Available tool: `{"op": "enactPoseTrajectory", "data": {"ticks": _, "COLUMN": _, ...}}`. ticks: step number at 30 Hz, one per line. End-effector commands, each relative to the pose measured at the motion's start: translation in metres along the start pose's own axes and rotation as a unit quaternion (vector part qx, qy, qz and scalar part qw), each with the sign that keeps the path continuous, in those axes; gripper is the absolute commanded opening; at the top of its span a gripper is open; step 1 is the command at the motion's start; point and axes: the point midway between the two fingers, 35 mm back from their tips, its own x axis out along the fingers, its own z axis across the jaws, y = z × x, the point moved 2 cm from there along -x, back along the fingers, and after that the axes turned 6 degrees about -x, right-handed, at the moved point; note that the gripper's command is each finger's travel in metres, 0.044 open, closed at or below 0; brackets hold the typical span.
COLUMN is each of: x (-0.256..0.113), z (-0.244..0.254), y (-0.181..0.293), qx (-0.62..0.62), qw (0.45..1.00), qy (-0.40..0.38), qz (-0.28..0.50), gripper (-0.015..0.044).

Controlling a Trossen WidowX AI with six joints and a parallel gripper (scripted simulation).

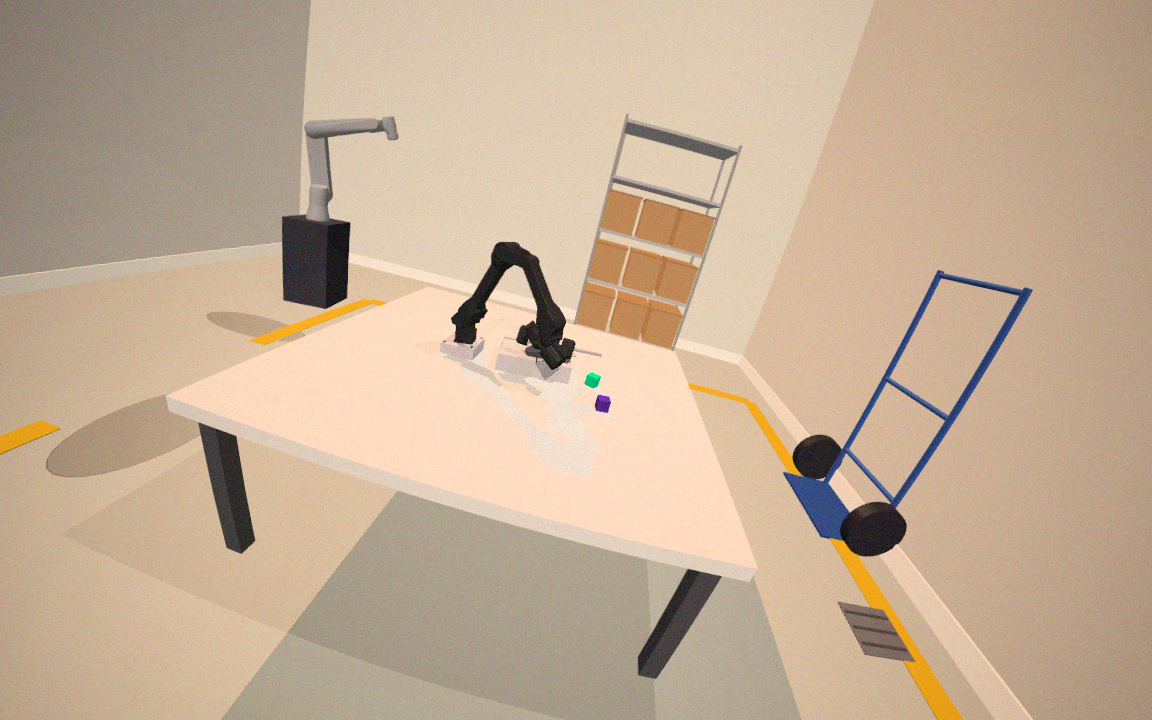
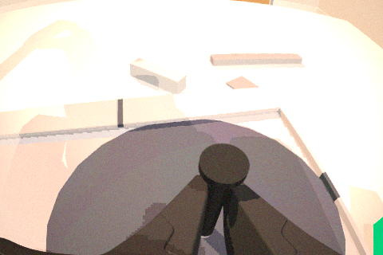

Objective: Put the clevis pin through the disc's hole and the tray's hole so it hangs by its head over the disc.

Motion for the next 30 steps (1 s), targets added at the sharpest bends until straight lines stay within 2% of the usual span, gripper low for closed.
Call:
{"op": "enactPoseTrajectory", "data": {"ticks": 1, "x": -0.0001, "z": 0.0007, "y": 0.0006, "qx": -0.001, "qw": 1.0, "qy": -0.002, "qz": 0.002, "gripper": 0.0}}
{"op": "enactPoseTrajectory", "data": {"ticks": 30, "x": -0.0015, "z": 0.0086, "y": 0.0015, "qx": 0.0, "qw": 1.0, "qy": -0.002, "qz": 0.002, "gripper": 0.0}}
